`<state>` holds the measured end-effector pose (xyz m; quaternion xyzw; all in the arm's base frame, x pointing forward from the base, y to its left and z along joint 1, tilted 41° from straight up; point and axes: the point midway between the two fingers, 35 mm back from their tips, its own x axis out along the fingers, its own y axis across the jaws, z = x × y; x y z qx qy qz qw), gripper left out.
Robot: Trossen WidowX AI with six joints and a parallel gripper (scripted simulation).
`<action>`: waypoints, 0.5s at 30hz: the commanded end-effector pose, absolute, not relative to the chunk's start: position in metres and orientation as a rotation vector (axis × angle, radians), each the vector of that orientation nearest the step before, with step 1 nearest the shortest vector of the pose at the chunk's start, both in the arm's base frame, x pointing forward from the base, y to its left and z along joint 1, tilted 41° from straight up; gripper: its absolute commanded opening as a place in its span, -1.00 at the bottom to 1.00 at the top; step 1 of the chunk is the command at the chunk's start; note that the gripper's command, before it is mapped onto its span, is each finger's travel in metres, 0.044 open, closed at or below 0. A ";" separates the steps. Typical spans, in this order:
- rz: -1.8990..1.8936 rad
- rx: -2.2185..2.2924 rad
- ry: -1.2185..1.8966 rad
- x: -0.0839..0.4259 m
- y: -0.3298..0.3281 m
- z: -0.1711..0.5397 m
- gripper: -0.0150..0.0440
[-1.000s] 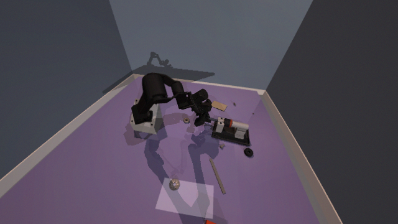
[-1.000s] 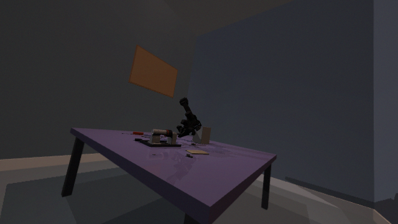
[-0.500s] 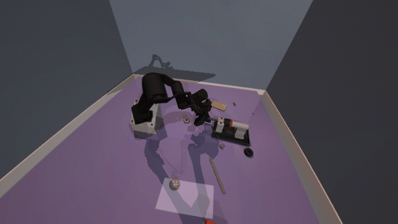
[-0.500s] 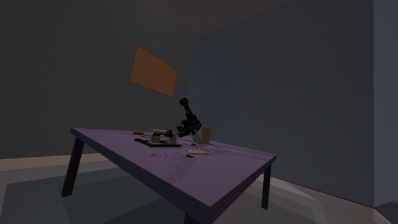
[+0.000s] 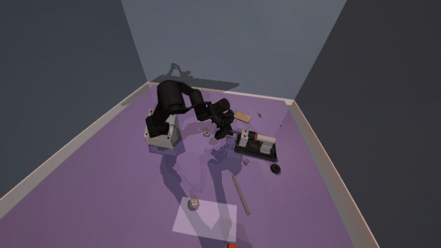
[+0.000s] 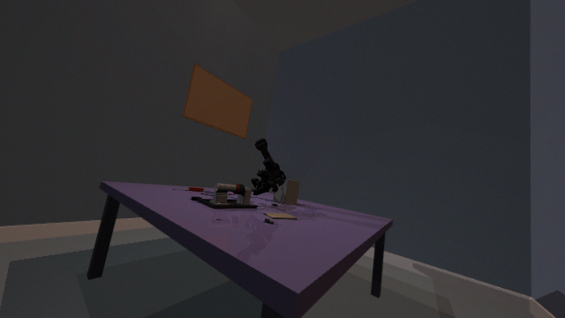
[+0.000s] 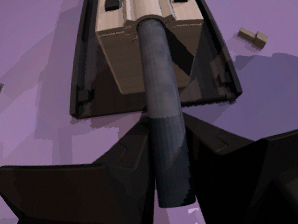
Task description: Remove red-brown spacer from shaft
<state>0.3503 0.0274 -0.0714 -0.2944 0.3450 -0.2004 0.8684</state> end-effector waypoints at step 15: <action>-0.423 -0.615 0.722 0.347 0.027 -0.072 -0.49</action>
